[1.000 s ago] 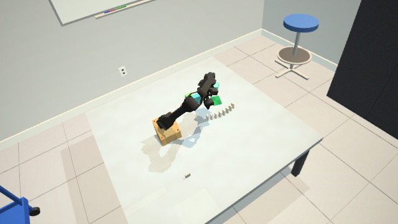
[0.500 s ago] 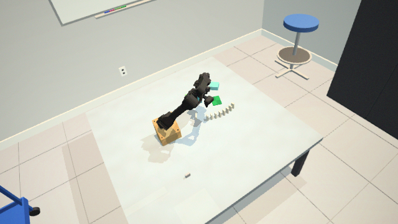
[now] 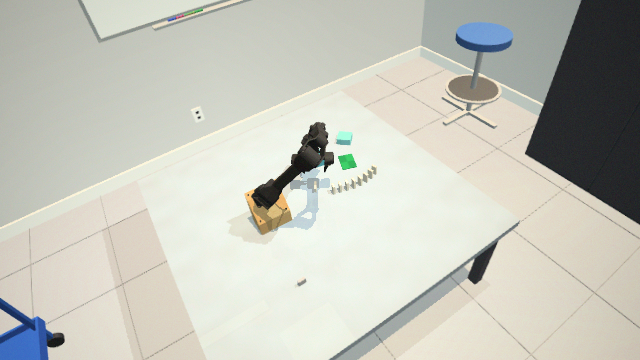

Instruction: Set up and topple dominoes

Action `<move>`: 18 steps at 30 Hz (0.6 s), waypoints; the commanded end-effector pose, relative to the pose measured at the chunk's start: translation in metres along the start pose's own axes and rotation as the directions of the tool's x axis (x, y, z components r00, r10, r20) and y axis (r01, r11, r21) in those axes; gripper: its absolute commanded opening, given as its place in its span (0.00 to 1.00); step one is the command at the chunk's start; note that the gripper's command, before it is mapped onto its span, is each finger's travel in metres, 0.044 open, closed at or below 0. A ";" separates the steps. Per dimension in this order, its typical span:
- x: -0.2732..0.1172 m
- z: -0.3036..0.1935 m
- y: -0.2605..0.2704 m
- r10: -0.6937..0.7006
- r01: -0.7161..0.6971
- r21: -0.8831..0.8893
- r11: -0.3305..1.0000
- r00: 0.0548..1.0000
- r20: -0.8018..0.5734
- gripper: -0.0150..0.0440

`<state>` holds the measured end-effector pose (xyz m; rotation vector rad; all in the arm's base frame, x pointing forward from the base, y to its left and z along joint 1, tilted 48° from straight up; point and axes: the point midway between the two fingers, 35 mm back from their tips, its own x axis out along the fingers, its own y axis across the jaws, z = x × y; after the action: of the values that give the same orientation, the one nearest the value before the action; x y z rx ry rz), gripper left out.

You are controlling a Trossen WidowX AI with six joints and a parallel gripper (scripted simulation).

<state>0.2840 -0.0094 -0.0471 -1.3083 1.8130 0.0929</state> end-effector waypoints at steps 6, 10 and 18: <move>0.027 0.003 0.003 0.007 -0.007 -0.046 0.999 1.000 -0.001 1.00; 0.063 0.001 0.003 0.002 -0.002 -0.039 0.999 1.000 -0.003 1.00; 0.071 -0.001 0.005 0.001 -0.001 -0.037 0.999 1.000 -0.003 1.00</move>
<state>0.2769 -0.0558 -0.0923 -1.3276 1.8188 0.1234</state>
